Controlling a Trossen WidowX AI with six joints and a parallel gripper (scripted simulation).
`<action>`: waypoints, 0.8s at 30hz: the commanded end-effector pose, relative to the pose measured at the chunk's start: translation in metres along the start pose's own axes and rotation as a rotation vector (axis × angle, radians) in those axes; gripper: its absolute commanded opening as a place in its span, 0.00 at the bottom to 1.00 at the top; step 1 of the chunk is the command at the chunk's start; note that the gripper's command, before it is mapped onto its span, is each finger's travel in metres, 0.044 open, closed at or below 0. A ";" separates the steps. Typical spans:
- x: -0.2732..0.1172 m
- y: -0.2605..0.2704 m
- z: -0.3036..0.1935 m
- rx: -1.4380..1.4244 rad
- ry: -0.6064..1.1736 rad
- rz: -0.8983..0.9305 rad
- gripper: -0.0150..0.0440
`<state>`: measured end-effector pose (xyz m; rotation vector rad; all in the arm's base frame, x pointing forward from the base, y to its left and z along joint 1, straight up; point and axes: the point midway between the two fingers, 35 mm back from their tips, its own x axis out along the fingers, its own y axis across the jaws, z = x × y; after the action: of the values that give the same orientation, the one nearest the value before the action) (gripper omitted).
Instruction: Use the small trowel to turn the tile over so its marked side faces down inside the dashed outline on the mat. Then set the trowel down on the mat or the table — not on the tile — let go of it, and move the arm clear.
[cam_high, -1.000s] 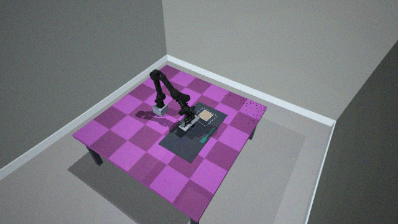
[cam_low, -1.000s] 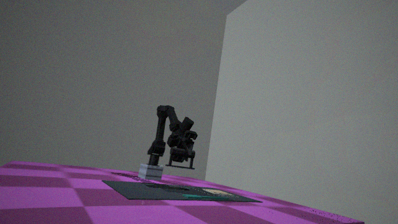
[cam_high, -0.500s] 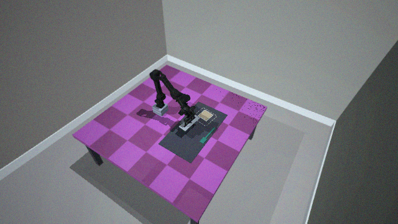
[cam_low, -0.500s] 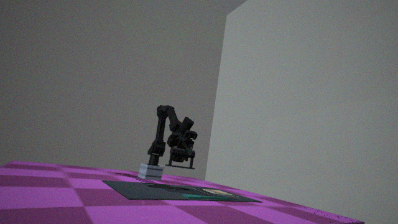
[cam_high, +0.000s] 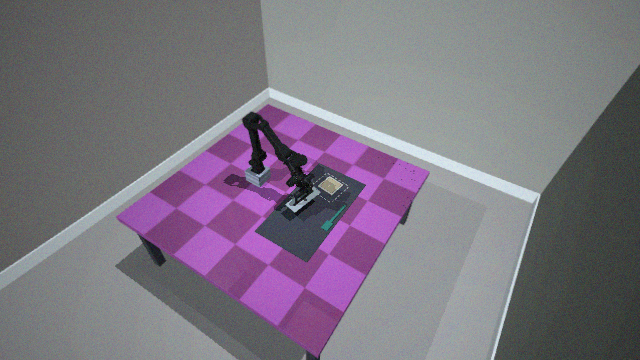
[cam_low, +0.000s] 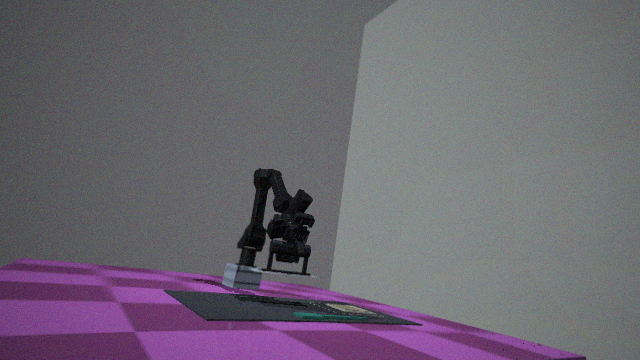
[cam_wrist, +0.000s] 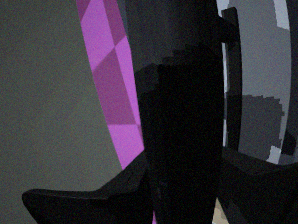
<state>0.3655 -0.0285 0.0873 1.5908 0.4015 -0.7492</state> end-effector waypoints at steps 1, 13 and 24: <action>0.007 0.015 0.011 0.081 -0.067 0.002 0.25; 0.030 0.025 0.045 0.296 -0.265 -0.047 0.25; 0.048 0.031 0.080 0.470 -0.454 -0.059 0.25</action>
<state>0.3952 -0.1049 0.0720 1.7580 0.0250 -1.2339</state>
